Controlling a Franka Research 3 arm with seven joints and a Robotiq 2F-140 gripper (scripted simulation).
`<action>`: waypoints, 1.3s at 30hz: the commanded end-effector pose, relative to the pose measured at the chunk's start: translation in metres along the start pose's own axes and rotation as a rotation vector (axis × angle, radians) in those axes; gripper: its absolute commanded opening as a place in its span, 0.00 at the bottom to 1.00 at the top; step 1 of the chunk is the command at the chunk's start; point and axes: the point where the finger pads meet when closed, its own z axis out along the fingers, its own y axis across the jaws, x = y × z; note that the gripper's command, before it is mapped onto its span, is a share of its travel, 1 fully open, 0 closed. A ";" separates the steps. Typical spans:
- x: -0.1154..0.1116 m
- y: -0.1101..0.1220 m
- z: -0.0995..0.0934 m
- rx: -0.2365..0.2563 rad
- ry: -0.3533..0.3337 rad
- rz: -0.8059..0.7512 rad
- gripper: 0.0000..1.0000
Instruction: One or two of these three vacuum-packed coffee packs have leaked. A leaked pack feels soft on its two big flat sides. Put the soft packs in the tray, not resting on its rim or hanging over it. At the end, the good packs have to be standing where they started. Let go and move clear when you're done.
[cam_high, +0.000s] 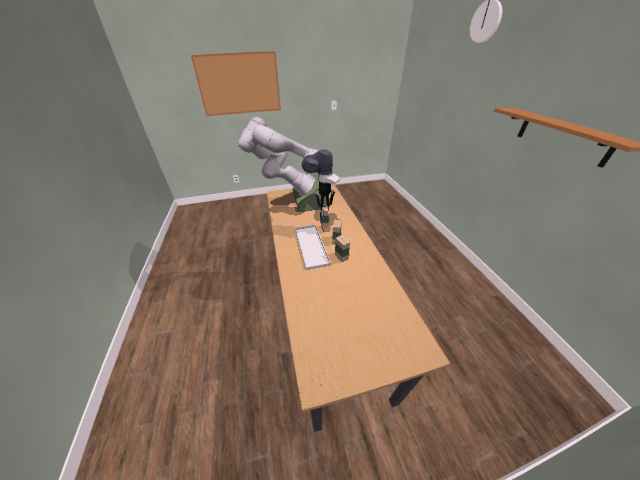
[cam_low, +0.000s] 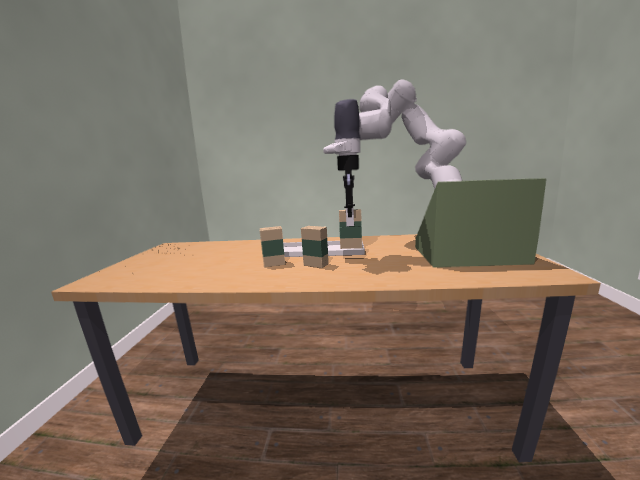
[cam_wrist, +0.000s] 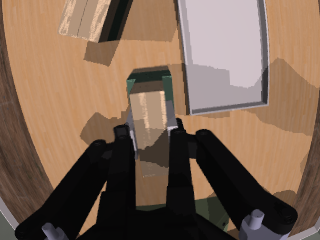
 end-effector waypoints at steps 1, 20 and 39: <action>0.001 0.000 -0.003 0.002 0.002 -0.006 0.23; 0.004 0.067 -0.003 0.002 0.002 -0.006 0.23; 0.007 0.129 -0.003 0.002 0.002 -0.006 0.23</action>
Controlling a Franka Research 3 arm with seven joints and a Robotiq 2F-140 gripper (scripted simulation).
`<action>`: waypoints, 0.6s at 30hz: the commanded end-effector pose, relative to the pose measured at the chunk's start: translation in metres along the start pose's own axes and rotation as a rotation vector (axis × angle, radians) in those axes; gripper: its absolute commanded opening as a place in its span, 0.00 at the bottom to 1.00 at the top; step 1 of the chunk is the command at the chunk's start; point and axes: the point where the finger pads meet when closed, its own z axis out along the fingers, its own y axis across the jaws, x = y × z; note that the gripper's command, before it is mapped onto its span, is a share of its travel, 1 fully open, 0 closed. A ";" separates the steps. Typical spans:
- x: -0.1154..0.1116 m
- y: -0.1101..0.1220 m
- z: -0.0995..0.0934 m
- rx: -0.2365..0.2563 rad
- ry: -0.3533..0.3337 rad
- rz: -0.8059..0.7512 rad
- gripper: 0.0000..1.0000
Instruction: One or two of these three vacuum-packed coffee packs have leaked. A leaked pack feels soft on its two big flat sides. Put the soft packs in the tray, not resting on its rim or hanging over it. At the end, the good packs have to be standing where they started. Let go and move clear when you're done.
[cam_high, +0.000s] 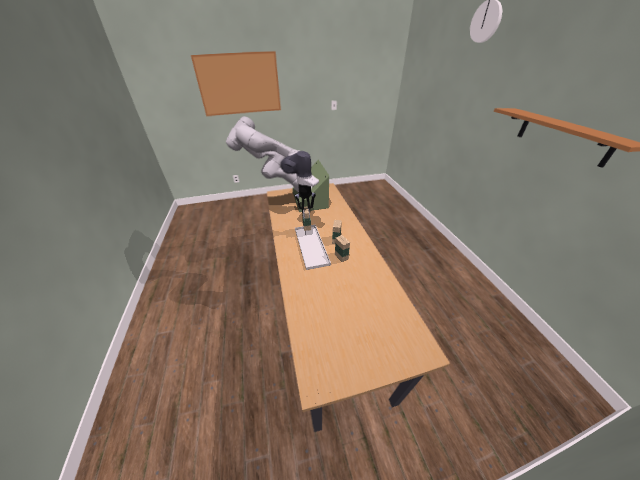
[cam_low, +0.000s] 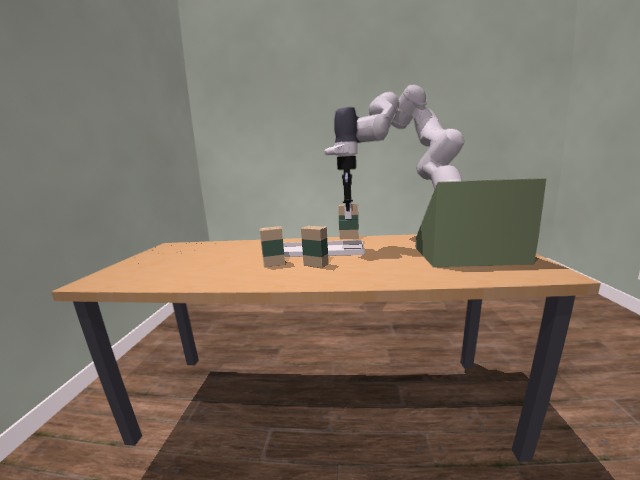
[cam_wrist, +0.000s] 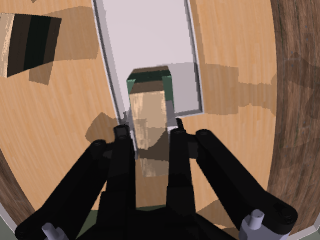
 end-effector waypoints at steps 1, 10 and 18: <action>0.000 0.002 0.000 -0.002 0.001 -0.045 0.23; 0.000 0.002 0.000 -0.002 0.001 -0.045 0.23; 0.000 0.002 0.002 -0.002 0.001 -0.045 0.23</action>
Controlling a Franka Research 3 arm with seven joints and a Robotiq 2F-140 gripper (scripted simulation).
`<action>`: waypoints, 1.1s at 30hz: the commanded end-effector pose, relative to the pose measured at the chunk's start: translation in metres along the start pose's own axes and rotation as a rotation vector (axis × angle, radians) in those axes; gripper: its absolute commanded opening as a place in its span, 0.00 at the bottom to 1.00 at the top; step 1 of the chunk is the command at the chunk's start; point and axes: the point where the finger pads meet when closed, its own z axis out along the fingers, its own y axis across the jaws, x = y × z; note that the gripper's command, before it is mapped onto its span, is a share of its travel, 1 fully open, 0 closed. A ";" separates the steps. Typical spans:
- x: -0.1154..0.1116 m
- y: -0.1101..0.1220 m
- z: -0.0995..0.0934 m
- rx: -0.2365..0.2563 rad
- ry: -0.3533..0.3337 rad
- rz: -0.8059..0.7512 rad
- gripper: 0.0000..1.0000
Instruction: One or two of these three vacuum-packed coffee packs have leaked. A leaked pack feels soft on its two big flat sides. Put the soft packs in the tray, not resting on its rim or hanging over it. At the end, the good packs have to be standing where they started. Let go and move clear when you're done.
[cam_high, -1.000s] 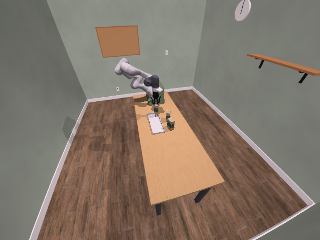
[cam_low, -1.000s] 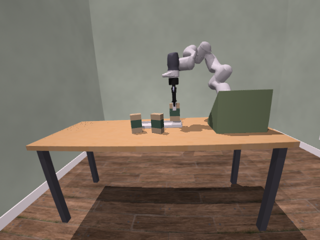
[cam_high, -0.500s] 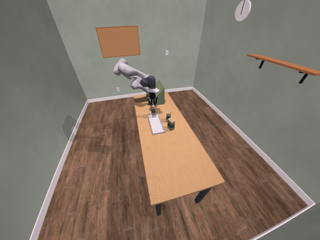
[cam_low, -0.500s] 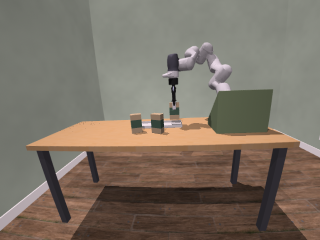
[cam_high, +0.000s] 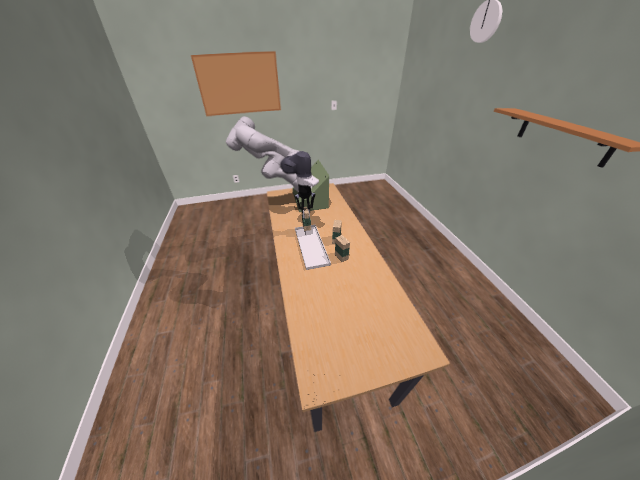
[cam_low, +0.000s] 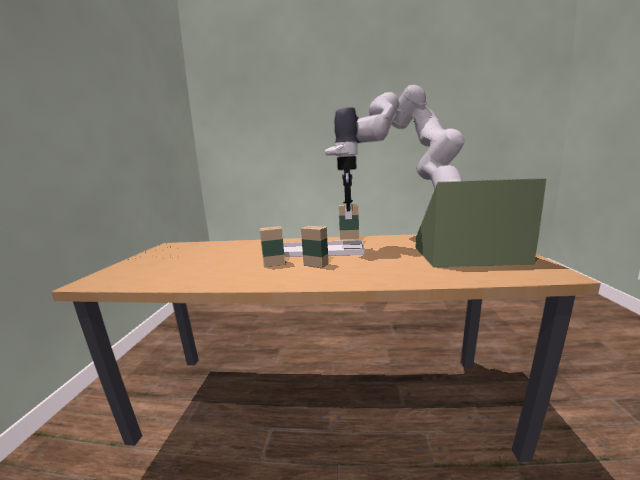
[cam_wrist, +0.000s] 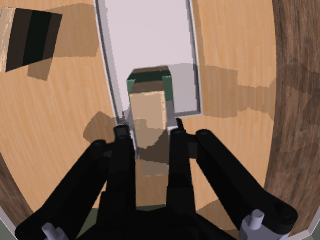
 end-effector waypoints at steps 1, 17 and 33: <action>0.001 0.001 0.001 0.000 0.003 -0.010 0.23; 0.001 0.001 0.031 0.000 0.003 -0.010 0.23; 0.001 0.001 0.046 0.000 0.003 -0.010 0.23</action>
